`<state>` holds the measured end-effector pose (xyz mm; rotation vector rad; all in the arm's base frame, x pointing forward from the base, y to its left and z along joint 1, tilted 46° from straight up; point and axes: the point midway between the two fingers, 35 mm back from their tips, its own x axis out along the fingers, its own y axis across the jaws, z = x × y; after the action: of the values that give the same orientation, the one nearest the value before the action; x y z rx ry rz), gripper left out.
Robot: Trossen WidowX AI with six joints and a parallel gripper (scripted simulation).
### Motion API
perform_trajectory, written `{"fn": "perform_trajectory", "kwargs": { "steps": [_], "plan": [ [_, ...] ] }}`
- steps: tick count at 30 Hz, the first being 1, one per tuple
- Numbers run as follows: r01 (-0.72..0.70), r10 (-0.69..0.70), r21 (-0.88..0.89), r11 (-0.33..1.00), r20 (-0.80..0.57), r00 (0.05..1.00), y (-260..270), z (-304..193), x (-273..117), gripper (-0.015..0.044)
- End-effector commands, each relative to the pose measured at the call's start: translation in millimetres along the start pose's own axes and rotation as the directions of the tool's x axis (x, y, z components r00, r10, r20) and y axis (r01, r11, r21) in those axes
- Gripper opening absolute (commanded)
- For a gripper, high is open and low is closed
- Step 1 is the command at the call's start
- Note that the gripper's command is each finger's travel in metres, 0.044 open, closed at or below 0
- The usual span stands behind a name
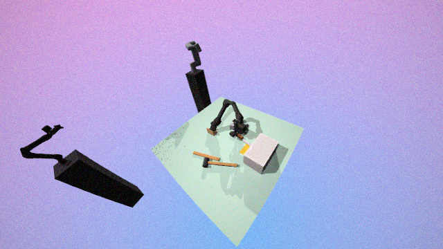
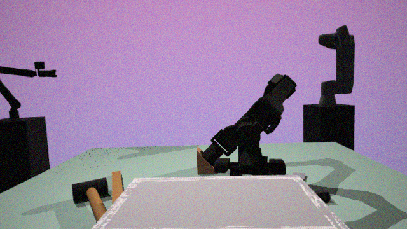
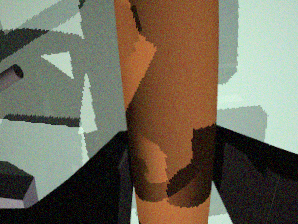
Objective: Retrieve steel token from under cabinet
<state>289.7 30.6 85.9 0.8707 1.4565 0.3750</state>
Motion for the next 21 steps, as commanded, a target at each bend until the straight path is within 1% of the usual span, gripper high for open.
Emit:
{"fn": "perform_trajectory", "kwargs": {
  "steps": [1, 21],
  "plan": [
    [-0.002, 0.002, -0.003, 1.000, 0.000, 1.000, -0.3, 5.7, 0.0, 0.0000],
    [-0.002, 0.002, -0.004, 1.000, 0.001, 1.000, 1.4, 28.6, -0.7, 0.0000]
  ]
}}
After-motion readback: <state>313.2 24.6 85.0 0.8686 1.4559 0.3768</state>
